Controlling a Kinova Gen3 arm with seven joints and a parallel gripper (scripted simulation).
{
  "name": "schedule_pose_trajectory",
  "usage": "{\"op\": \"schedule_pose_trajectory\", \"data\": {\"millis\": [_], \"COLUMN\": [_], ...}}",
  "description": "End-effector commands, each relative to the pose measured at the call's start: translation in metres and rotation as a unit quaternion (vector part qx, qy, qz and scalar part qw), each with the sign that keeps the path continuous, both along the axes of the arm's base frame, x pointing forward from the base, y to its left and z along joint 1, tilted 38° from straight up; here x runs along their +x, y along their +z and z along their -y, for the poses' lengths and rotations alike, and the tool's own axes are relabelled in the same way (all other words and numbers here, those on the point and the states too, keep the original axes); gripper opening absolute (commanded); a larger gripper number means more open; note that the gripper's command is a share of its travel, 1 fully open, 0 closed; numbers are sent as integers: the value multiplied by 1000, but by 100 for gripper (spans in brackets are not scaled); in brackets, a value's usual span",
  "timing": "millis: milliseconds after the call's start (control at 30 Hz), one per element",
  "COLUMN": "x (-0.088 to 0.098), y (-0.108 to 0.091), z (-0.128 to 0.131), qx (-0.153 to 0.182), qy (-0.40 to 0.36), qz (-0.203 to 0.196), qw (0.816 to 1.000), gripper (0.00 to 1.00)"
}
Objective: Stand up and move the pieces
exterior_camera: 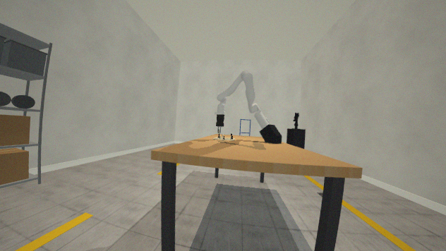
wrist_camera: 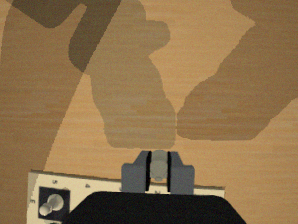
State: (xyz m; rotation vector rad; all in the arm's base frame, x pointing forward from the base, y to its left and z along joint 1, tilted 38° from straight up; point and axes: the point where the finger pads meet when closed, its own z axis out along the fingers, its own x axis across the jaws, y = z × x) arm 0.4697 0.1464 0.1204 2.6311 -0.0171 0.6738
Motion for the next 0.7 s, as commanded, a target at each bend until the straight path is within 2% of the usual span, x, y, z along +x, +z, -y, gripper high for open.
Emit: {"op": "schedule_pose_trajectory", "data": {"millis": [0, 333, 667], "x": [6, 23, 25], "y": [-9, -38, -42], "z": [10, 24, 26], "qx": [-2, -2, -2], "qy": [-5, -5, -5], "qz": [-1, -1, -1], "qw": [1000, 1000, 1000], "gripper": [0, 0, 0]}}
